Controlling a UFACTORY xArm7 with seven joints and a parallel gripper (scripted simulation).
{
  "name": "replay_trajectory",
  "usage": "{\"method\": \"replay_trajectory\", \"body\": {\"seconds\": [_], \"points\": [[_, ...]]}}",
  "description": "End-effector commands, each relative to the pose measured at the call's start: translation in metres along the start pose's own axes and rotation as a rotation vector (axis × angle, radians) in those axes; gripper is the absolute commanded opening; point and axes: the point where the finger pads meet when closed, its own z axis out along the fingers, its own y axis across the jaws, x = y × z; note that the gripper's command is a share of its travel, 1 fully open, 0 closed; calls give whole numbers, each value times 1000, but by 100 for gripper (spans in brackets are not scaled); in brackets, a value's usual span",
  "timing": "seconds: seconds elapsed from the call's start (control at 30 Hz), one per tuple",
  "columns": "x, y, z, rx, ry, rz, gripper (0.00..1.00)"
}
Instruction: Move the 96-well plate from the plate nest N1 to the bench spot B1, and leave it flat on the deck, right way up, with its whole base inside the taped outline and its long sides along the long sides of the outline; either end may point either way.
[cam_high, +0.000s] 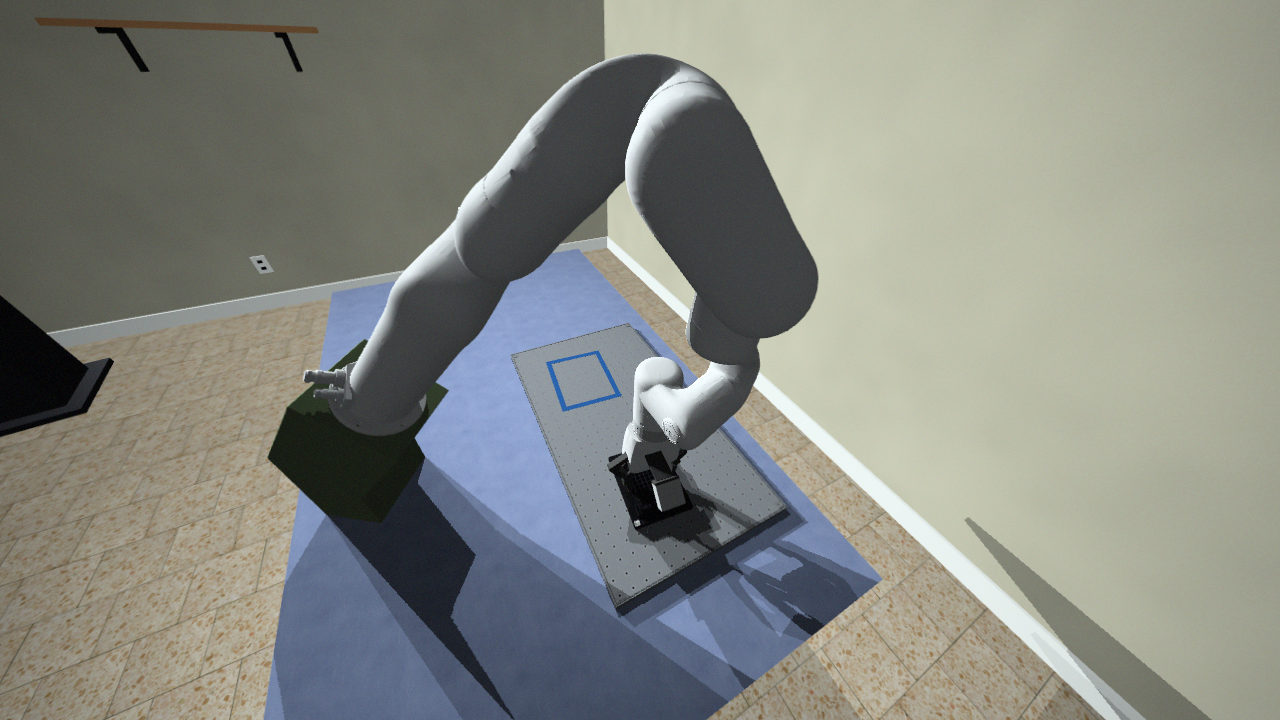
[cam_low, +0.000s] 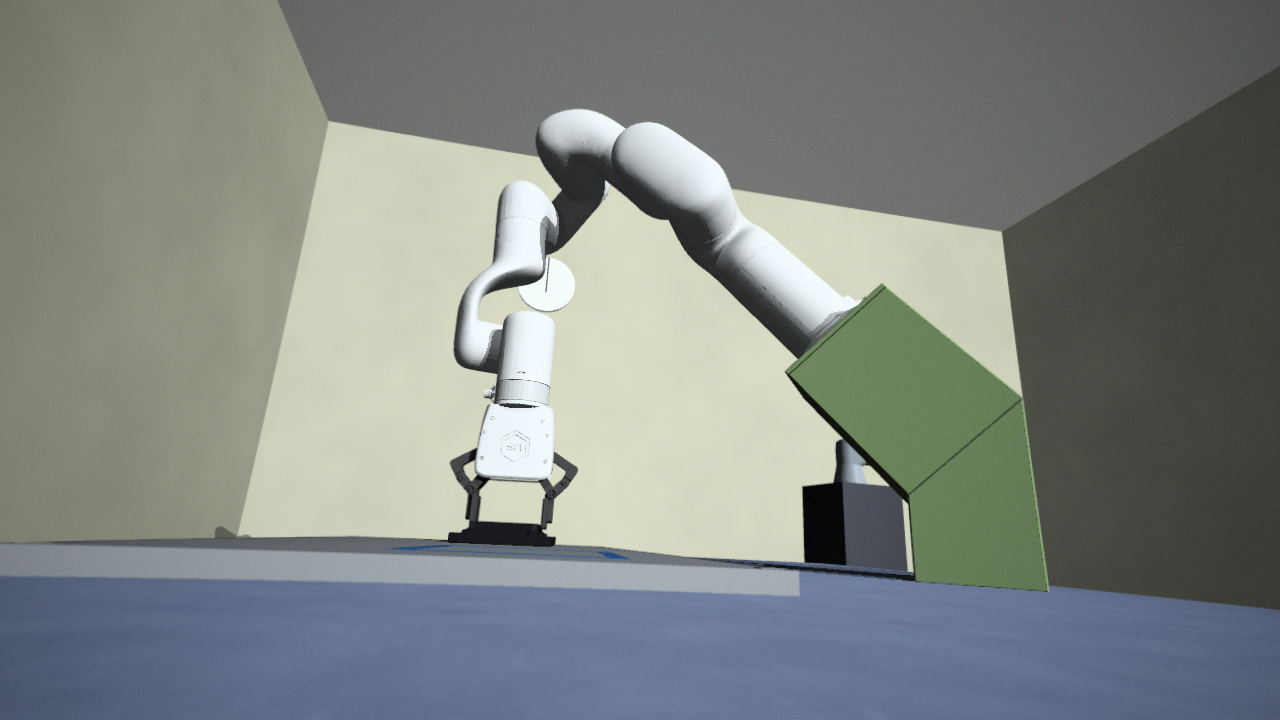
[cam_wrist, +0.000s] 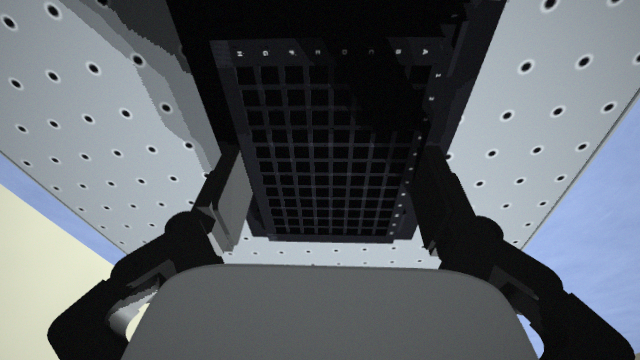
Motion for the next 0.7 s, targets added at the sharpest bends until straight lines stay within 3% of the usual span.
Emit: {"method": "replay_trajectory", "body": {"seconds": [0.0,0.2,0.23,0.67], "points": [[0,-1,0,2,0,0,100],[0,-1,0,2,0,0,100],[0,-1,-1,2,0,0,0],[0,-1,-1,2,0,0,0]]}}
